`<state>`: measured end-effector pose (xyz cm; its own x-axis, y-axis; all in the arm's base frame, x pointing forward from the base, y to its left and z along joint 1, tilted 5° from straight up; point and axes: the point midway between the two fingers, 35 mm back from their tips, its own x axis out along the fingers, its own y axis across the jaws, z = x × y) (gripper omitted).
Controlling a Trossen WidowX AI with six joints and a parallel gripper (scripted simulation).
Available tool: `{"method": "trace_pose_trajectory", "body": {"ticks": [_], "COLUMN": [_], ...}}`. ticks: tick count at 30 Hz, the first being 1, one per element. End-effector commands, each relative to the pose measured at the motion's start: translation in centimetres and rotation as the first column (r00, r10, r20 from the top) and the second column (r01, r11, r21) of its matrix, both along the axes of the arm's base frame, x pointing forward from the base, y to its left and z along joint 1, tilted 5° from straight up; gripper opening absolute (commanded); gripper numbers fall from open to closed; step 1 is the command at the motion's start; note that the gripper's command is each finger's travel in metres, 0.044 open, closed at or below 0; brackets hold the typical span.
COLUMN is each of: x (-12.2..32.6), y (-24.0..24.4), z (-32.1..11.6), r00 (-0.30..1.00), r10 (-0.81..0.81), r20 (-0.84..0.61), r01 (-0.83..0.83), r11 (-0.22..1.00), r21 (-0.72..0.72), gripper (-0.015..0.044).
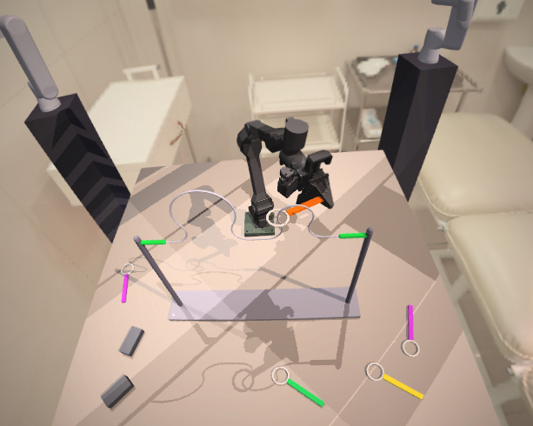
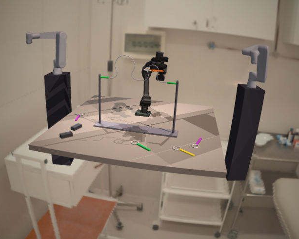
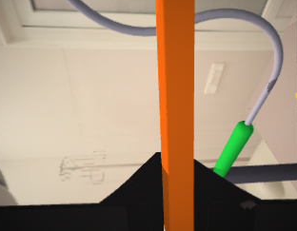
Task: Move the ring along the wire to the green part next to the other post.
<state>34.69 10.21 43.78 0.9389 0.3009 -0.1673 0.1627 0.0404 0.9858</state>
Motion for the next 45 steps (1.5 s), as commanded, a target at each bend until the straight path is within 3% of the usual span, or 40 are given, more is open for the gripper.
{"method": "trace_pose_trajectory", "body": {"ticks": [1,22,45], "x": [0.0,-0.3,-1.1], "y": [0.0,-1.2,-4.2], "z": [-0.4,-3.9,-6.5], "r00": [1.0,0.993,0.975], "r10": [0.002,-0.01,-0.081], "r20": [-0.012,-0.116,-0.206], "r01": [-0.003,-0.056,-0.156], "r11": [0.997,0.831,0.409], "r21": [-0.082,-0.554,-0.899], "gripper": [-0.015,-0.015,-0.015]}}
